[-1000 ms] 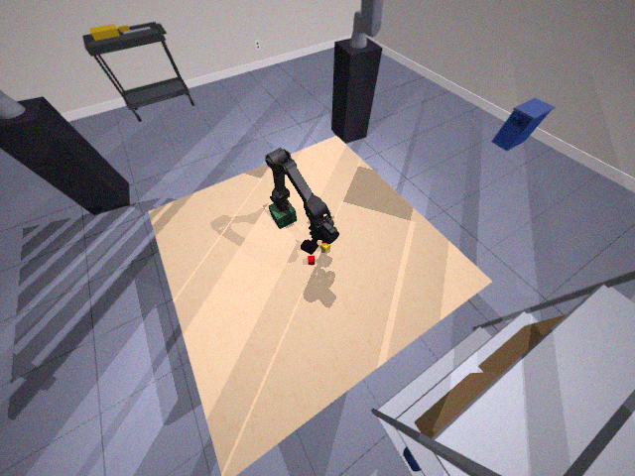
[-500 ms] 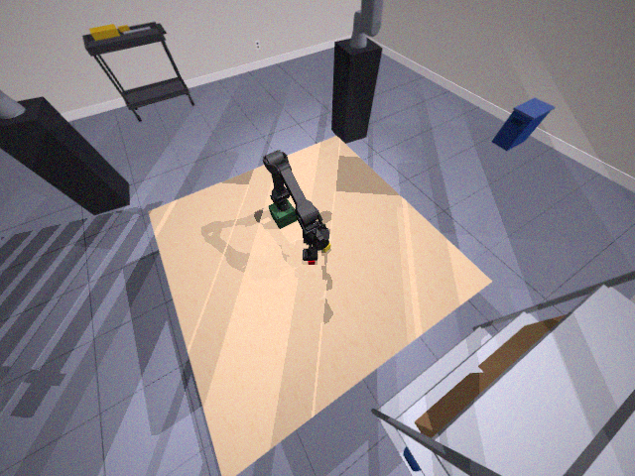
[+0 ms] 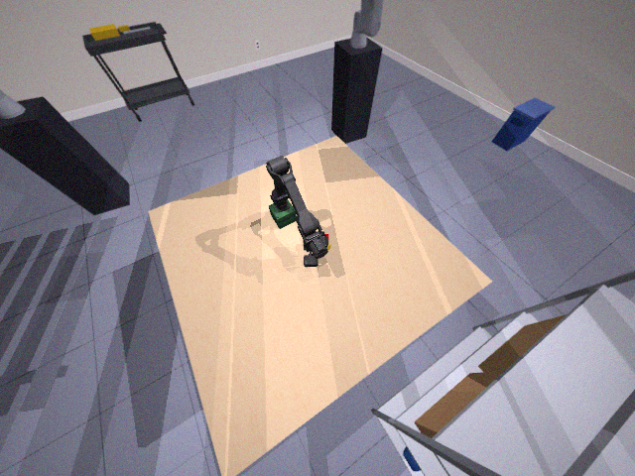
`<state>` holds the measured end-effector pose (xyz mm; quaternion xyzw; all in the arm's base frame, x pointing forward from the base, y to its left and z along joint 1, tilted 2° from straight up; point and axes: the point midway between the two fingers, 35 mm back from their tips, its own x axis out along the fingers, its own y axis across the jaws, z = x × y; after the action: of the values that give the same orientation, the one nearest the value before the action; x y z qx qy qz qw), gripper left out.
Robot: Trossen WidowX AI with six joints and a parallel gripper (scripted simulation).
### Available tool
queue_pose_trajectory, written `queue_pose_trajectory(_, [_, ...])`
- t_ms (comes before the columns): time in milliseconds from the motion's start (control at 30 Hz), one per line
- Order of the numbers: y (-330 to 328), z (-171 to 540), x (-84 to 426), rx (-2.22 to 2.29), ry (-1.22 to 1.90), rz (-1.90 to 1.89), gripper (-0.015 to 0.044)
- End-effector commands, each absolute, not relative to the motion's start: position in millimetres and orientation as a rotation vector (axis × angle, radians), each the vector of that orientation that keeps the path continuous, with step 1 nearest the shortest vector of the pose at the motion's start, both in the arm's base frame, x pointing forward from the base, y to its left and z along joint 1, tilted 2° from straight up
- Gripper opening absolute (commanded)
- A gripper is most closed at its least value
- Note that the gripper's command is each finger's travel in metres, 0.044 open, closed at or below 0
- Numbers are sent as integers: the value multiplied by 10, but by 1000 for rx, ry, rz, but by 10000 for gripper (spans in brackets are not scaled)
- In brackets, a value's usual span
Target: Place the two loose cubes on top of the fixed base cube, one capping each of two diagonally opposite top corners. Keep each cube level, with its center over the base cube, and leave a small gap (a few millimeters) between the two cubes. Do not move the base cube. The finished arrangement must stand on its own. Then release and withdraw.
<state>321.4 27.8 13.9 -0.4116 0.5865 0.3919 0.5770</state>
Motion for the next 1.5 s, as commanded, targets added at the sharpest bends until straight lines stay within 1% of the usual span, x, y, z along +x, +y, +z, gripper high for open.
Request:
queue_pose_trajectory(0, [269, 83, 3246, -974, 1356, 910, 265])
queue_pose_trajectory(933, [254, -360, 3252, -974, 1357, 910, 265])
queue_pose_trajectory(1133, [254, -360, 3252, -974, 1357, 910, 107])
queue_pose_trajectory(1467, [257, -269, 3281, -973, 1353, 903, 105])
